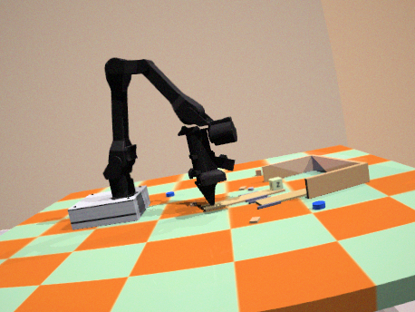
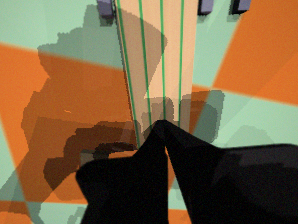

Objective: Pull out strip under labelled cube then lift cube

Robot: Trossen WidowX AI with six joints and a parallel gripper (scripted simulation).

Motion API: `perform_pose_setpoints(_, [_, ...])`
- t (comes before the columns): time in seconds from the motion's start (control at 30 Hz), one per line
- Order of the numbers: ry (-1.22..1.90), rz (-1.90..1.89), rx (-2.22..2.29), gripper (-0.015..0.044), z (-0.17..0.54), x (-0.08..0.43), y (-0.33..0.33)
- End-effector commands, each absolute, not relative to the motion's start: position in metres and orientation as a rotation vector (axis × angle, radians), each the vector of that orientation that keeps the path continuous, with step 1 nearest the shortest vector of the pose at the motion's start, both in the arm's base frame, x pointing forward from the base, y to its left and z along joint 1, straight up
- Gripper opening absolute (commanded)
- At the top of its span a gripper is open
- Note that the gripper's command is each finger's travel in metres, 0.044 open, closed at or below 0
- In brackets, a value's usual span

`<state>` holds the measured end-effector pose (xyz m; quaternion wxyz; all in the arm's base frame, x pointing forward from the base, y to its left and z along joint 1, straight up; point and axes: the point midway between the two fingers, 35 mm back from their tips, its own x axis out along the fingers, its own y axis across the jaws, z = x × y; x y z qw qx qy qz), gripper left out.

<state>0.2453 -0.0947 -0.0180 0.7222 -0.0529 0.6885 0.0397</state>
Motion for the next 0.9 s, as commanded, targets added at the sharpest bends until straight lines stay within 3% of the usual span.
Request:
perform_pose_setpoints(0.0, [1.550,0.096,-0.110,0.0000,-0.024,0.231,-0.094])
perform_pose_setpoints(0.87, [1.551,0.096,-0.110,0.0000,-0.025,0.210,-0.096])
